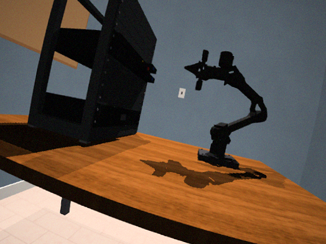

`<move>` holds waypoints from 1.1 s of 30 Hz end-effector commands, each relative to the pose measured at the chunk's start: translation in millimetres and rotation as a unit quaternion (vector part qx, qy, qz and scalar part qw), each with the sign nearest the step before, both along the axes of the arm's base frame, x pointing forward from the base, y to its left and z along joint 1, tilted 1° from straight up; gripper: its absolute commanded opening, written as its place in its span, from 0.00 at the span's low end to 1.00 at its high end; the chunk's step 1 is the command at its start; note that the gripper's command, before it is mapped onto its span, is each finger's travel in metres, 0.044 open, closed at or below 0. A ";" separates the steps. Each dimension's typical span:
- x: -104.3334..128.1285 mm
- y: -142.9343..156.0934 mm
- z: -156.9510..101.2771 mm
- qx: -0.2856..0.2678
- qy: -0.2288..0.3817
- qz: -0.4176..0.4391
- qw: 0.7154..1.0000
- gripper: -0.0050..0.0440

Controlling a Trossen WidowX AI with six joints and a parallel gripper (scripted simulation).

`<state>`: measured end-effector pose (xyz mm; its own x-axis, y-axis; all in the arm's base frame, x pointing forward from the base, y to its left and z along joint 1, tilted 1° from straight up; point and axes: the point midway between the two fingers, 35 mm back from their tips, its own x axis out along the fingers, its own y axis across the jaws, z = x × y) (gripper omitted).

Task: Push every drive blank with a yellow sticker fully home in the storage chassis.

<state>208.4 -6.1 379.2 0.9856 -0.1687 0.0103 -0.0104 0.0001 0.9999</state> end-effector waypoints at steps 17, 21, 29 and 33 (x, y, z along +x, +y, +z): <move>-19.2 4.2 -1.5 -0.001 0.001 -0.005 1.000 0.10; -19.6 4.2 -1.5 -0.001 0.001 -0.005 1.000 0.10; -19.6 4.2 -1.5 -0.001 0.001 -0.005 1.000 0.10; -19.6 4.2 -1.5 -0.001 0.001 -0.005 1.000 0.10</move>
<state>189.5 -1.3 375.5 0.9844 -0.1759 0.0060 -0.0062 -0.0006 1.0000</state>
